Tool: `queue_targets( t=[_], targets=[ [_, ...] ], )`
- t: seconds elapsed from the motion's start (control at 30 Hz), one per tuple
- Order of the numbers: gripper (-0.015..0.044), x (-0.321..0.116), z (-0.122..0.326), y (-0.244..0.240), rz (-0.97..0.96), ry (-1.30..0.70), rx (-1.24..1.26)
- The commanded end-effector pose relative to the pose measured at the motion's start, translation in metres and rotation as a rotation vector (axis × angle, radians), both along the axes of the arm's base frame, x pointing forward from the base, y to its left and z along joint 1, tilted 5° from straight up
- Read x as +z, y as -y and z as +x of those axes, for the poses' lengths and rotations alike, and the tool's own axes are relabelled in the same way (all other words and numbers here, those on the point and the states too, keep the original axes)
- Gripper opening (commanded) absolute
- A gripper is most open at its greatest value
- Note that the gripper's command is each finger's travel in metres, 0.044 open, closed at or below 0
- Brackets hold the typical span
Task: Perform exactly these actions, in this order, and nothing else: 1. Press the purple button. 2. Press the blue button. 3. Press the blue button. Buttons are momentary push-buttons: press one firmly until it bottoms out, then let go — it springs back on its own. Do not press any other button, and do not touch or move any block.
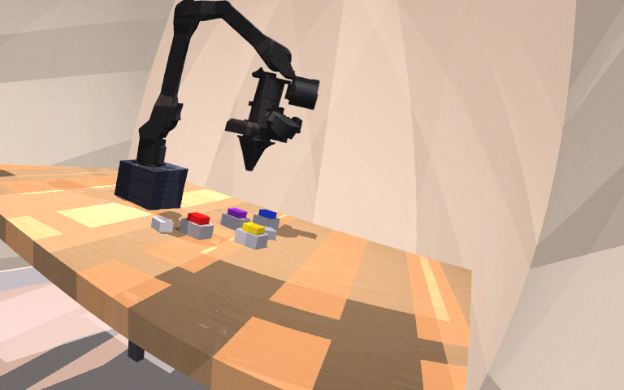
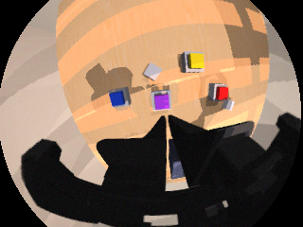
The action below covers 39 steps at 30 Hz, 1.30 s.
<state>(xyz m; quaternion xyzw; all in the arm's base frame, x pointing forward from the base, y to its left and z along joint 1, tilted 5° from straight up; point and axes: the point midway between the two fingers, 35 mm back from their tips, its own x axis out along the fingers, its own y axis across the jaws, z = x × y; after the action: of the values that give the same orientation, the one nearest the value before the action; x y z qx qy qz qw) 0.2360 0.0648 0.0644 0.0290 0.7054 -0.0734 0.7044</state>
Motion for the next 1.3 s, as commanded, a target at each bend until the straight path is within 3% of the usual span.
queue_targets(
  t=[0.0, 0.23, 0.37, 0.53, 1.27],
  targets=[
    [0.002, 0.002, 0.008, -0.017, -0.005, -0.007, 0.002],
    [0.002, -0.005, 0.034, -0.102, 0.001, -0.005, 0.002],
    [0.002, -0.008, 0.035, -0.102, 0.001, -0.005, 0.002],
    [0.002, -0.067, 0.033, -0.099, 0.001, -0.005, 0.002],
    [0.002, -0.092, 0.033, -0.097, 0.001, -0.005, 0.002]
  ],
)
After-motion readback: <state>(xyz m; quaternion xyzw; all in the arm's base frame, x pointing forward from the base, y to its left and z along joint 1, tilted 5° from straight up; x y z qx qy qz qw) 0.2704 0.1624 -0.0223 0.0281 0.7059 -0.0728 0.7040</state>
